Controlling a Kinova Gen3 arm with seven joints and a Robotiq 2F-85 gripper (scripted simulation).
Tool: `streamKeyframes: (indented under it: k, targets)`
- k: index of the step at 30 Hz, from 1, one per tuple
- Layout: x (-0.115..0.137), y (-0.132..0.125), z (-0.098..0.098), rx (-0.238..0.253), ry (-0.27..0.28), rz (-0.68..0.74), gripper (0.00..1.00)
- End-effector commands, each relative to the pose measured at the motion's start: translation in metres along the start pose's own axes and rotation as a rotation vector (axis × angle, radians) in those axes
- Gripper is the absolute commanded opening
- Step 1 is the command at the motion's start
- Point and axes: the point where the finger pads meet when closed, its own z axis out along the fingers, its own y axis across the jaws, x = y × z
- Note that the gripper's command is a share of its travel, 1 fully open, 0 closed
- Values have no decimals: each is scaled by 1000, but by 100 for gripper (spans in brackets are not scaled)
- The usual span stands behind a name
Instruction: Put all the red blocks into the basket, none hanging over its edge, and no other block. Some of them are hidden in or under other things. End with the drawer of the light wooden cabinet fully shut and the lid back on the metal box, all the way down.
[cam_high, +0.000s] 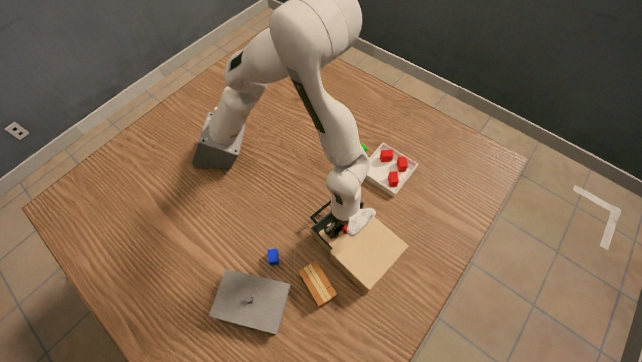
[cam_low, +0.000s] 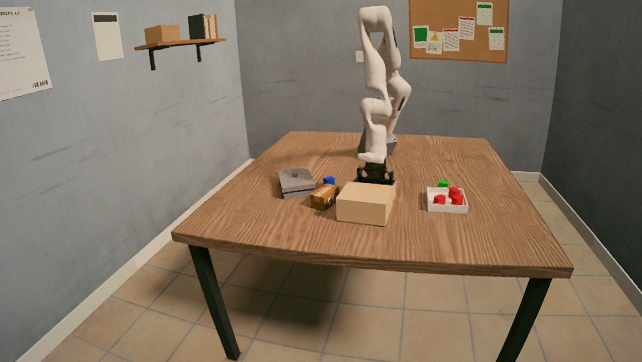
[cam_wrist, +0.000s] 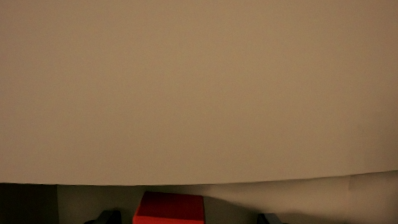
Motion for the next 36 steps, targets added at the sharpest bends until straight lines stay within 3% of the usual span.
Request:
streamKeyframes:
  k: [1, 32, 33, 36]
  targets:
    - [-2, -3, 2, 6, -1, -1, 70]
    - [-2, -3, 2, 6, -1, -1, 70]
    - [-2, -3, 2, 6, -1, -1, 10]
    - [-2, -3, 2, 6, -1, -1, 10]
